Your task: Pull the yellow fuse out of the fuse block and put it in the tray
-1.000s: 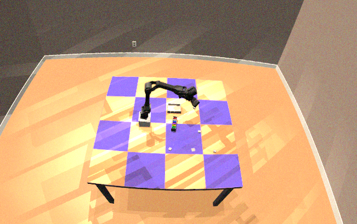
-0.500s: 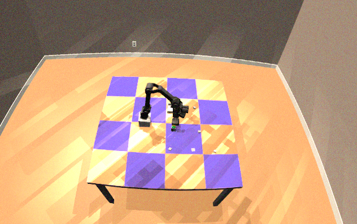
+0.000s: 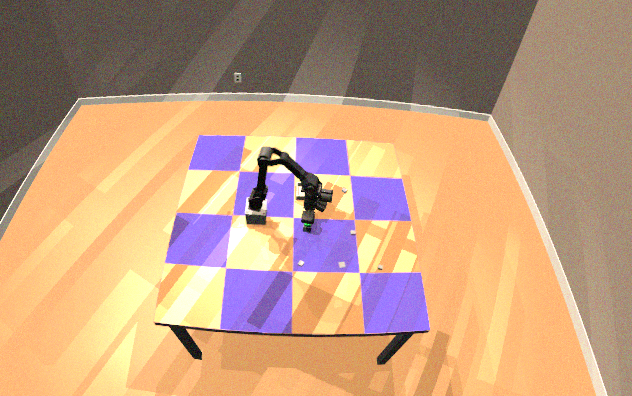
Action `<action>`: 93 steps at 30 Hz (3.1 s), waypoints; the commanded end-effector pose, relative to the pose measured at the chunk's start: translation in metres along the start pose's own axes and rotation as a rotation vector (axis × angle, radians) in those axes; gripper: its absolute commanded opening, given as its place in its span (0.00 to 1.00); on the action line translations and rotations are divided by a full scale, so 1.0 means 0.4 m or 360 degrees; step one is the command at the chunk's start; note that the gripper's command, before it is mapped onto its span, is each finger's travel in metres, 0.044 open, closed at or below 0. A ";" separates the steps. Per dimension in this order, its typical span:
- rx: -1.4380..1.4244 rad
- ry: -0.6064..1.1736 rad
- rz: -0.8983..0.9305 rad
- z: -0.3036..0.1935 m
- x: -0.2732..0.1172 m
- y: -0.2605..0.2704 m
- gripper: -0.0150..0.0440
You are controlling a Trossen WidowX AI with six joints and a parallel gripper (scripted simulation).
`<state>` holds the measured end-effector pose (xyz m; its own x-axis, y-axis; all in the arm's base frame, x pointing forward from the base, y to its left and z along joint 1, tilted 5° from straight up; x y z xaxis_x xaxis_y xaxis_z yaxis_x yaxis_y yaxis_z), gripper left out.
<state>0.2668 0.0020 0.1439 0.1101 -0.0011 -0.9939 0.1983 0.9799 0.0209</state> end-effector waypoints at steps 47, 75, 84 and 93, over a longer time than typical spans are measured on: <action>0.0008 0.0000 -0.0008 0.002 0.086 -0.003 0.38; 0.0010 0.0003 -0.0003 0.003 0.074 -0.003 0.25; 0.0009 0.0003 -0.0003 0.003 0.063 -0.002 0.25; 0.0009 0.0002 -0.0004 0.004 0.053 -0.002 0.25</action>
<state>0.2703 0.0008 0.1207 0.1049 -0.0021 -0.9945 0.2041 0.9787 0.0195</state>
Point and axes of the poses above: the point midway between the two fingers, 35 mm back from their tips, its own x axis out along the fingers, its own y axis across the jaws, z = x × y, the point moved 10 cm from there along -x, back along the fingers, and after that the axes turned 15 degrees about x, right-handed, at the moved point
